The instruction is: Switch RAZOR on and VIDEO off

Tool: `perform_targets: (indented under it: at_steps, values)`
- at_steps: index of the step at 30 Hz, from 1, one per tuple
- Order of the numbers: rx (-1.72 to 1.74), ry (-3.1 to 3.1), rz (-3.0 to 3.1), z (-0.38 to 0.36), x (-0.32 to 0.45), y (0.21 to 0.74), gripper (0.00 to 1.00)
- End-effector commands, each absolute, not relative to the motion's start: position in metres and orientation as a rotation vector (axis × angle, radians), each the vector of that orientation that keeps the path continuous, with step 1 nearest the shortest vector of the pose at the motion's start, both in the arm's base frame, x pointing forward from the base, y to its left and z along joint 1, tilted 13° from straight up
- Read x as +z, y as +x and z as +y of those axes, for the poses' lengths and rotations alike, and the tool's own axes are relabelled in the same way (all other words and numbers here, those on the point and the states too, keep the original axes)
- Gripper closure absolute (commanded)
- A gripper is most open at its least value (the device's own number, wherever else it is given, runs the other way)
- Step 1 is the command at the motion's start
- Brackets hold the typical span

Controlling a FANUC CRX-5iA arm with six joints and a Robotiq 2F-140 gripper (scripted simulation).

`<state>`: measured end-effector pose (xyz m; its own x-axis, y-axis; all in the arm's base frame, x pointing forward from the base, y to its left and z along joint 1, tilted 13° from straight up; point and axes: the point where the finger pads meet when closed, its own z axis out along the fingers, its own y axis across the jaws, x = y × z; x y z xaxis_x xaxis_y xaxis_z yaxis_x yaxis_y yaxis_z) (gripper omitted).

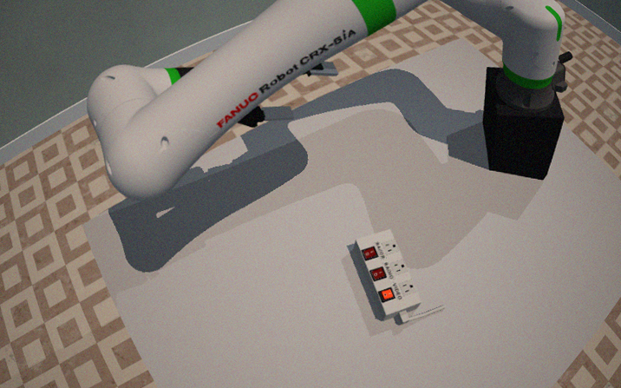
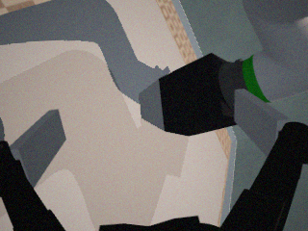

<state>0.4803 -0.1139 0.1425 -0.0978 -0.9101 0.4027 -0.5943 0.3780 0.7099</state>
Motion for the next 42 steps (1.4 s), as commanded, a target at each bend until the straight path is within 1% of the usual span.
perform_targets:
  at_steps: [1, 2, 4, 6, 8, 11, 13, 16, 18, 19, 21, 24, 26, 29, 33, 36, 38, 42]
  values:
    - [-0.322, 1.253, -1.902, -0.096, 0.126, 0.487, 0.00]
    - [-0.253, 1.217, -1.959, -0.086, 0.118, 0.491, 0.00]
    - [-0.253, 1.217, -1.959, -0.086, 0.118, 0.491, 0.00]
    - [-0.109, 1.130, -2.088, -0.062, 0.099, 0.498, 0.00]
    - [-0.109, 1.130, -2.088, -0.062, 0.099, 0.498, 0.00]
    - [0.028, 1.025, -2.235, -0.034, 0.080, 0.504, 0.00]
    - [0.028, 1.025, -2.235, -0.034, 0.080, 0.504, 0.00]
    - [0.147, 0.902, -2.391, -0.003, 0.062, 0.510, 0.00]
    - [0.147, 0.902, -2.391, -0.003, 0.062, 0.510, 0.00]
    - [0.197, 0.835, -2.470, 0.012, 0.053, 0.512, 0.00]
    - [0.197, 0.835, -2.470, 0.012, 0.053, 0.512, 0.00]
    - [0.269, 0.691, -2.624, 0.044, 0.037, 0.514, 0.00]
    - [0.269, 0.691, -2.624, 0.044, 0.037, 0.514, 0.00]
    - [0.307, 0.540, -2.764, 0.074, 0.024, 0.514, 0.00]
    - [0.314, 0.466, -2.826, 0.088, 0.019, 0.513, 0.00]
    - [0.309, 0.325, -2.931, 0.114, 0.010, 0.511, 0.00]
    - [0.309, 0.325, -2.931, 0.114, 0.010, 0.511, 0.00]
    - [0.276, 0.153, -3.036, 0.142, 0.001, 0.506, 0.00]
